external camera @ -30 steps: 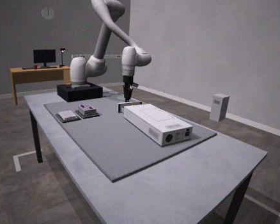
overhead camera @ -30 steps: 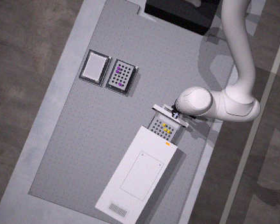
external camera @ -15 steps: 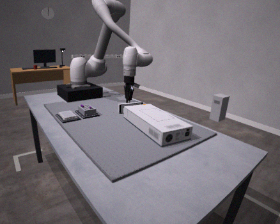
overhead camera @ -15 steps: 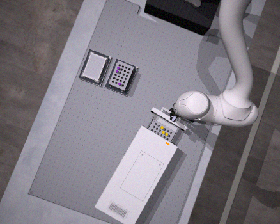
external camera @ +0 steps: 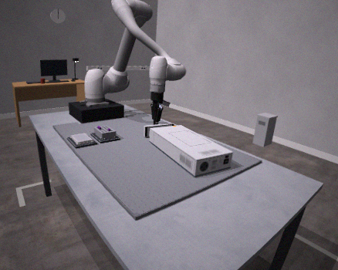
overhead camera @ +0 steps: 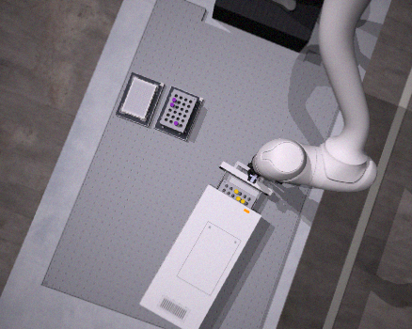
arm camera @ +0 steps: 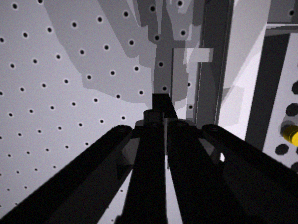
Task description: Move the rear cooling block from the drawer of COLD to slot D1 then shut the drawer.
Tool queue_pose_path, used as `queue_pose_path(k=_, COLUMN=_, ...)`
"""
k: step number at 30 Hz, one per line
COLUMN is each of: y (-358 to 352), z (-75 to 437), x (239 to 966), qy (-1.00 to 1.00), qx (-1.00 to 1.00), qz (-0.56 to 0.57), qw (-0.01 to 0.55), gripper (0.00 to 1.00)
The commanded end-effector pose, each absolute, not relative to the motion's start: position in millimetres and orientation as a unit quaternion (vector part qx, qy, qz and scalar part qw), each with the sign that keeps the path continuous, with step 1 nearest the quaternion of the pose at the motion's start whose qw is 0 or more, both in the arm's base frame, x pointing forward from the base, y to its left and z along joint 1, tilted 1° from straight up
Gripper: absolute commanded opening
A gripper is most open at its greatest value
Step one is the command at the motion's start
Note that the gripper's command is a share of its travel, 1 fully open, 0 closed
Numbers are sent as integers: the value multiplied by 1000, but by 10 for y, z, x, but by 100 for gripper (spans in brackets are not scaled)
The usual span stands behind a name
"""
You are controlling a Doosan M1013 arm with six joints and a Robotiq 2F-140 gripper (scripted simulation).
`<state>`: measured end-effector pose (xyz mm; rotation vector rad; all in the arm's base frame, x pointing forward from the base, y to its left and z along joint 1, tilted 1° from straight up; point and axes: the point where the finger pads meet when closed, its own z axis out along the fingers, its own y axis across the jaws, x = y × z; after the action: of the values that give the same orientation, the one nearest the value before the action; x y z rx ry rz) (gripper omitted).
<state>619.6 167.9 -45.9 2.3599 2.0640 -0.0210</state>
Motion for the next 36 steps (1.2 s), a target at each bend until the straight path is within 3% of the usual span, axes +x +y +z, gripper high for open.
queue_pose_path(k=1, y=1654, z=-456, x=6268, qy=658, qx=753, qz=-7, qw=3, gripper=10)
queue_pose_path(k=36, y=1616, z=-452, x=6612, qy=658, qx=753, qz=-6, qw=3, gripper=10)
